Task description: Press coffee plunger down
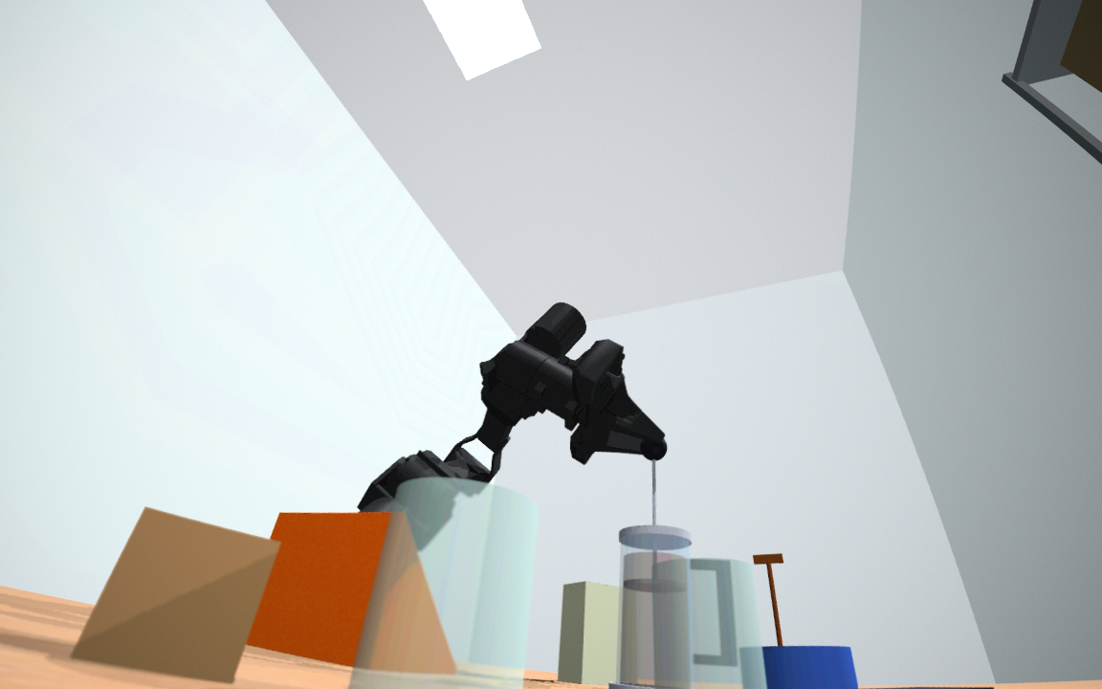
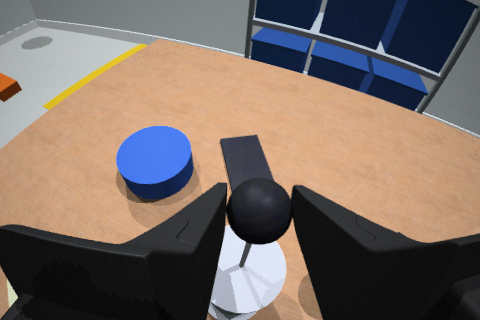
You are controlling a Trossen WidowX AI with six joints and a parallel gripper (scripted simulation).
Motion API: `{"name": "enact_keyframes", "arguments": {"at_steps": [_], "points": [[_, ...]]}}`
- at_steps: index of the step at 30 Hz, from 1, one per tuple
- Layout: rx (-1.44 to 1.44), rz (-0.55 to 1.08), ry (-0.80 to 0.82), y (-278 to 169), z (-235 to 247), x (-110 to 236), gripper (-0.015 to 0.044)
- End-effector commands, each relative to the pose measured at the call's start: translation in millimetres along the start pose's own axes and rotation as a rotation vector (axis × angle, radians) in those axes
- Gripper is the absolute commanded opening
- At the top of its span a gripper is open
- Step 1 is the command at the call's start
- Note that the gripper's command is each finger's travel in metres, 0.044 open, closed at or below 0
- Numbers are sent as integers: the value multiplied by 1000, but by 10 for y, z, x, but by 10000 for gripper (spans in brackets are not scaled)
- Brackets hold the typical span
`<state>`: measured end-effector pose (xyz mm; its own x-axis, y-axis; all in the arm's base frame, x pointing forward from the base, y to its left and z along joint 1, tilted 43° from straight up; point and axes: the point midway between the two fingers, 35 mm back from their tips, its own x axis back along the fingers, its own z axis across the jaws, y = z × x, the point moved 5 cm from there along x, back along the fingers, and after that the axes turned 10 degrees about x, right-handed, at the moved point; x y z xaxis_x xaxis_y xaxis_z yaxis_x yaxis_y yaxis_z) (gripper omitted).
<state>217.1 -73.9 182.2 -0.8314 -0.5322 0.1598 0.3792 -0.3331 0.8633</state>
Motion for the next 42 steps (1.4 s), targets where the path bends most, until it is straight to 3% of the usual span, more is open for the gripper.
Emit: {"name": "enact_keyframes", "arguments": {"at_steps": [1, 42], "points": [[-20, 20, -11, -156, -11, -63, 116], [-24, -6, -4, -492, 72, -459, 116]]}}
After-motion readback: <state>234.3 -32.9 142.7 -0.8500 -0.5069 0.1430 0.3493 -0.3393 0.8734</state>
